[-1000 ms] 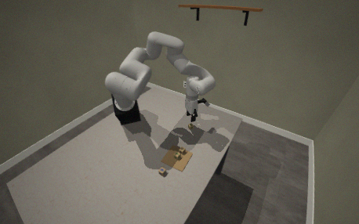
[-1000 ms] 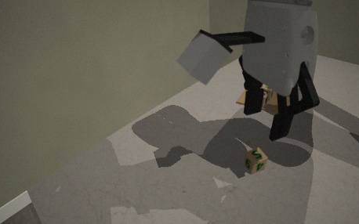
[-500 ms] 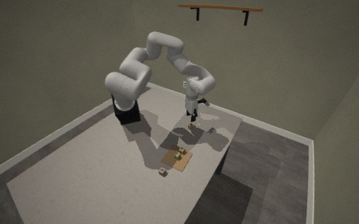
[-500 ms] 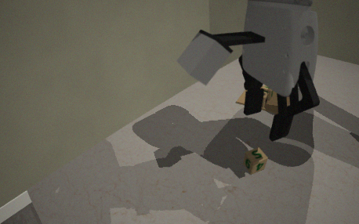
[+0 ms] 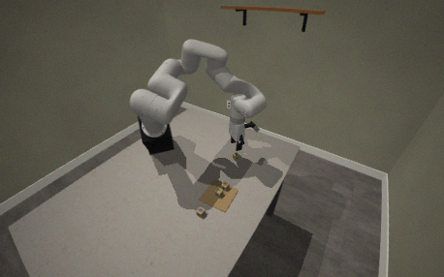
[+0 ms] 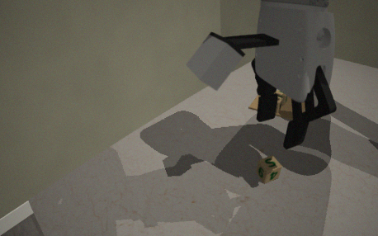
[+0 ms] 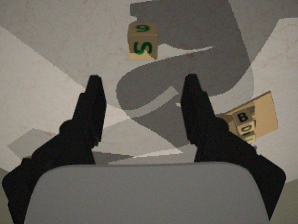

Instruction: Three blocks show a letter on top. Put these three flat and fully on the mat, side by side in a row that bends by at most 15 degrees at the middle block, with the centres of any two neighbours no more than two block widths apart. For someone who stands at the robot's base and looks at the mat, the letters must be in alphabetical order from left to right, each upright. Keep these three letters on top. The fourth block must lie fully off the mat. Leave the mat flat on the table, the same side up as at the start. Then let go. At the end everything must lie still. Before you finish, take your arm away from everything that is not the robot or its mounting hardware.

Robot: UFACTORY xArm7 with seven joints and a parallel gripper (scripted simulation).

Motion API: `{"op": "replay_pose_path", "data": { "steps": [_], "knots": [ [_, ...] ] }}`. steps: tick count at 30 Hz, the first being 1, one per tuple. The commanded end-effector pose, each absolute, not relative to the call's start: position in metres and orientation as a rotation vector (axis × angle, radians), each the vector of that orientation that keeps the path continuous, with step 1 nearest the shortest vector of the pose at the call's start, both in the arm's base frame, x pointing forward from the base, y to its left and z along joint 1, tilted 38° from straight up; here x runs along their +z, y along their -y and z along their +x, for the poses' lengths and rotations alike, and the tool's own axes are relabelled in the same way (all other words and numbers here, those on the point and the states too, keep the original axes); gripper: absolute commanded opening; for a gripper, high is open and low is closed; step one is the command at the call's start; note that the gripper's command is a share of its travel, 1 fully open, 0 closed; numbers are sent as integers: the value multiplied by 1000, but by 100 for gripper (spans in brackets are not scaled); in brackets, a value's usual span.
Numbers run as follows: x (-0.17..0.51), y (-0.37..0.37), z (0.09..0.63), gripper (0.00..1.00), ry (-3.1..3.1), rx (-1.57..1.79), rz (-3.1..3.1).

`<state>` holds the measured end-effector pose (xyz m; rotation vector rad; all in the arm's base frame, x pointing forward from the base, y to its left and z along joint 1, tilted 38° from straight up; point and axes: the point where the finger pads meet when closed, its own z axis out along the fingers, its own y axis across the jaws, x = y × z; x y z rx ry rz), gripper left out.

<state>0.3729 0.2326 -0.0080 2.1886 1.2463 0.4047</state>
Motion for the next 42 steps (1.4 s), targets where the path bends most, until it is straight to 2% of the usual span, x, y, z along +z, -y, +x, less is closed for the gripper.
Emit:
{"op": "replay_pose_path", "data": {
  "steps": [1,42],
  "knots": [
    [-8,-234,374,69,-1248,408,2189],
    [-45,-218,398,69,-1248,408,2189]
  ]
}}
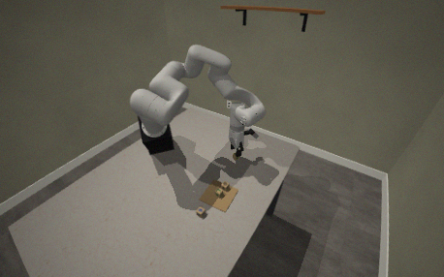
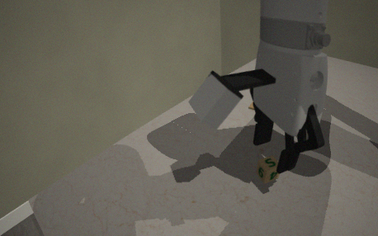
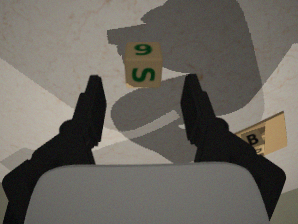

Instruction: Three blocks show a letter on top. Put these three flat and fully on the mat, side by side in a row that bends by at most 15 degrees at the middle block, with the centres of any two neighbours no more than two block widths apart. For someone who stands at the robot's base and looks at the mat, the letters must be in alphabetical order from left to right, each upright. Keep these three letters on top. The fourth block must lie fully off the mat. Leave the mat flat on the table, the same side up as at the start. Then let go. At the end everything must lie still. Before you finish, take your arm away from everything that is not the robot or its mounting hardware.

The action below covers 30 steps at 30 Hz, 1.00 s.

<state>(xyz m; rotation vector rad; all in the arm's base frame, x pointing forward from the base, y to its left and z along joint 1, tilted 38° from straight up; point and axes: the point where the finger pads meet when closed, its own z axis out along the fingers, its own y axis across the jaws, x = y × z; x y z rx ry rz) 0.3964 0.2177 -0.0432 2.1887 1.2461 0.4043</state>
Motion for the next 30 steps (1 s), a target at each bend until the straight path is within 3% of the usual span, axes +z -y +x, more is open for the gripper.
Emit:
{"op": "replay_pose_path", "data": {
  "steps": [1,30],
  "knots": [
    [-45,-218,399,69,-1248,408,2189],
    [-47,-217,400,69,-1248,408,2189]
  ]
}}
